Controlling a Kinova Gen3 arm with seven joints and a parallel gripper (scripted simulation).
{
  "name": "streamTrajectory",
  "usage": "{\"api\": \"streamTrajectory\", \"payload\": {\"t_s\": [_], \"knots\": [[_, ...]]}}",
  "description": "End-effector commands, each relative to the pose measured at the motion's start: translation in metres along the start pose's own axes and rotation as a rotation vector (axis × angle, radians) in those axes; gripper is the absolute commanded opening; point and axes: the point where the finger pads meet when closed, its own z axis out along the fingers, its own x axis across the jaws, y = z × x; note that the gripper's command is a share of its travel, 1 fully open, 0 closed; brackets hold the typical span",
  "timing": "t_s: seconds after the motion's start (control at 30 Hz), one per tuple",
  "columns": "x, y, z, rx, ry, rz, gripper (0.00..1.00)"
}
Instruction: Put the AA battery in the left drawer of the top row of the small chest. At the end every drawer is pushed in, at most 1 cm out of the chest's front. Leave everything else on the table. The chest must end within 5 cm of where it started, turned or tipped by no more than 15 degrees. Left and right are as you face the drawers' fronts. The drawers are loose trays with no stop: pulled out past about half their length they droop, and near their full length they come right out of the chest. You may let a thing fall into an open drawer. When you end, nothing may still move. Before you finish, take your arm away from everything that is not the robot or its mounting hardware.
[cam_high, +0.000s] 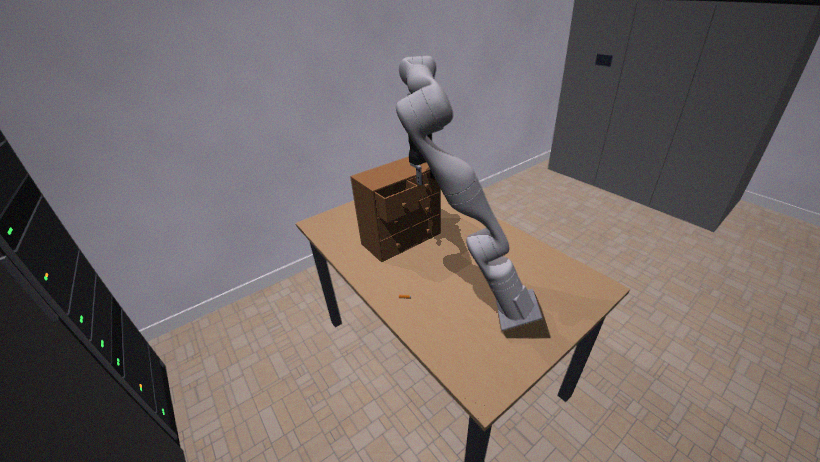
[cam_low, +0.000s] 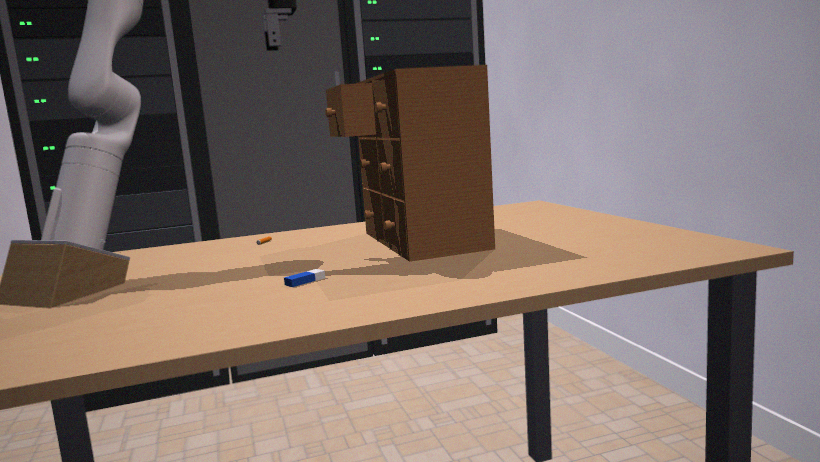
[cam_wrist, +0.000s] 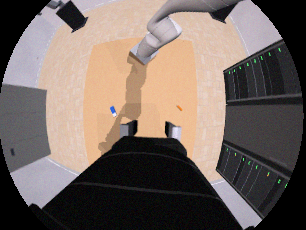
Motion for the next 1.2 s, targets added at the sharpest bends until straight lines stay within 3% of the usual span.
{"api": "streamTrajectory", "payload": {"t_s": [0.0, 0.2, 0.4, 0.5, 1.17], "knots": [[0.0, -0.001, 0.0, 0.009, 0.0, 0.003, 1.0], [0.002, -0.006, 0.0, 0.011, 0.0, 0.004, 1.0], [0.019, -0.079, 0.007, 0.009, 0.0, -0.012, 1.0], [0.025, -0.098, 0.012, 0.008, 0.001, 0.003, 1.0], [0.024, -0.094, 0.017, -0.037, -0.001, 0.003, 1.0]]}}
